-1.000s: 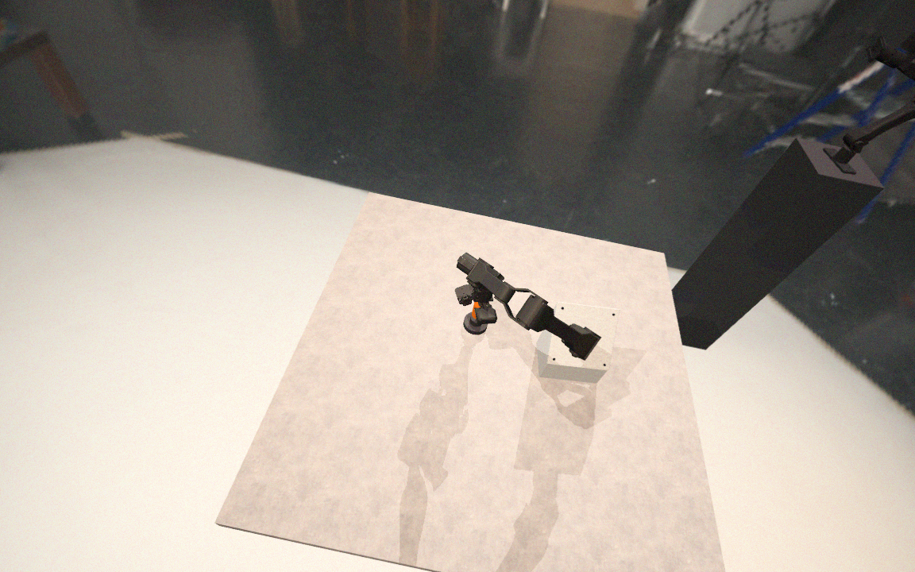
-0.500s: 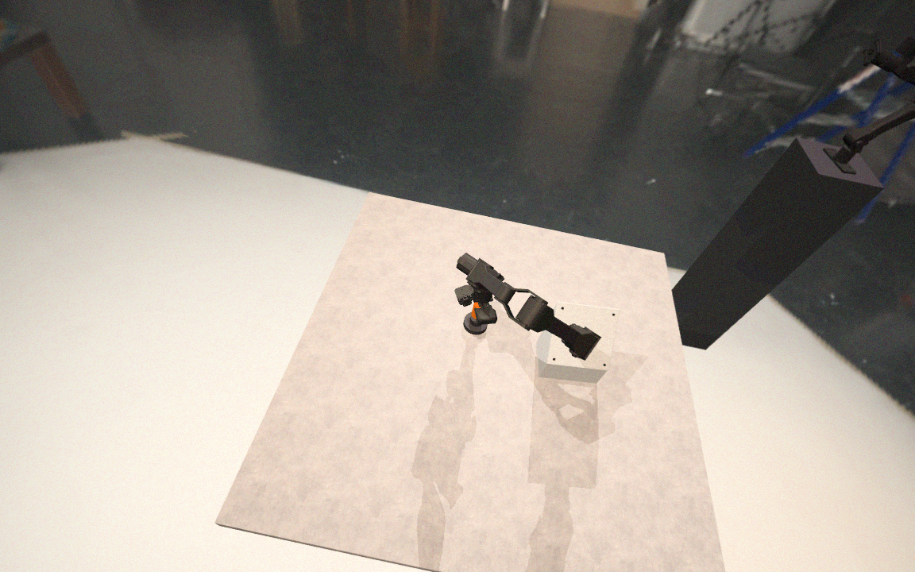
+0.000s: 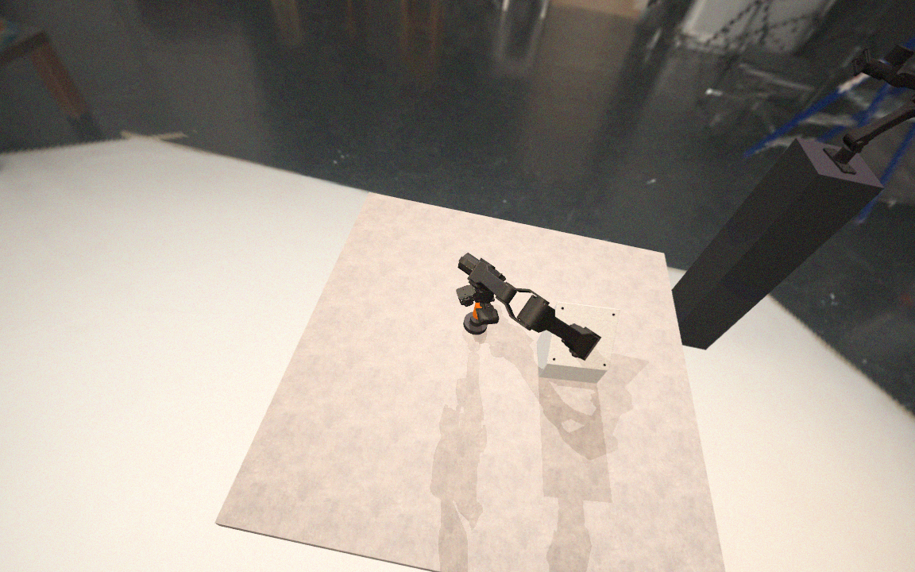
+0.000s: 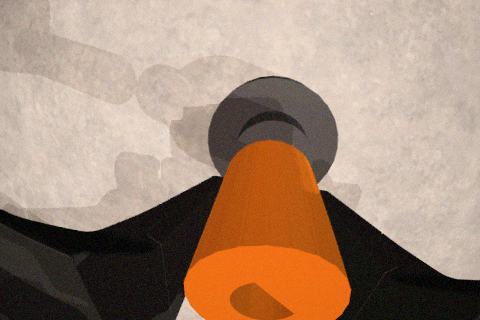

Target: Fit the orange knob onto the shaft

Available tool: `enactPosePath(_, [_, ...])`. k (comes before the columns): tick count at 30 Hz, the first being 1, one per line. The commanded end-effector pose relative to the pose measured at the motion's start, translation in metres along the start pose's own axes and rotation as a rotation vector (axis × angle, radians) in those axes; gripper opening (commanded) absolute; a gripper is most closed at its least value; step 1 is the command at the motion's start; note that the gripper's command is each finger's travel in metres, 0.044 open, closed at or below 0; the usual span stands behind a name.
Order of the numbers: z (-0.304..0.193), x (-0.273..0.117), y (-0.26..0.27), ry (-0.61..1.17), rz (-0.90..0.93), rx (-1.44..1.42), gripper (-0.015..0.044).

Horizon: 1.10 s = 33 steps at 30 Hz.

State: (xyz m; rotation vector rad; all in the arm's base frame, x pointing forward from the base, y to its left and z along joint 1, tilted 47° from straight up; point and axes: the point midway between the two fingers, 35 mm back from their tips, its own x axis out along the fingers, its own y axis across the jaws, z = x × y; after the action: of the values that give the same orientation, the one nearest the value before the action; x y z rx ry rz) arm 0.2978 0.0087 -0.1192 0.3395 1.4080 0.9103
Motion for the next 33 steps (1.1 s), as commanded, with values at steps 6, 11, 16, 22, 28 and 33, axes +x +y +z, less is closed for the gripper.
enactPosePath(6, [0.0013, 0.0008, -0.0012, 0.001, -0.001, -0.208, 0.0000])
enactPosePath(11, [0.0025, 0.0005, -0.0024, 0.001, -0.001, -0.208, 0.0000])
enactPosePath(16, [0.0053, -0.0007, -0.0037, 0.001, -0.001, -0.208, 0.0000])
enactPosePath(22, [0.0051, -0.0004, -0.0032, 0.001, -0.001, -0.208, 0.0000])
enactPosePath(28, [0.0042, 0.0005, -0.0025, 0.001, -0.001, -0.208, 0.0000])
enactPosePath(33, [0.0025, 0.0011, -0.0017, 0.001, -0.001, -0.208, 0.0000])
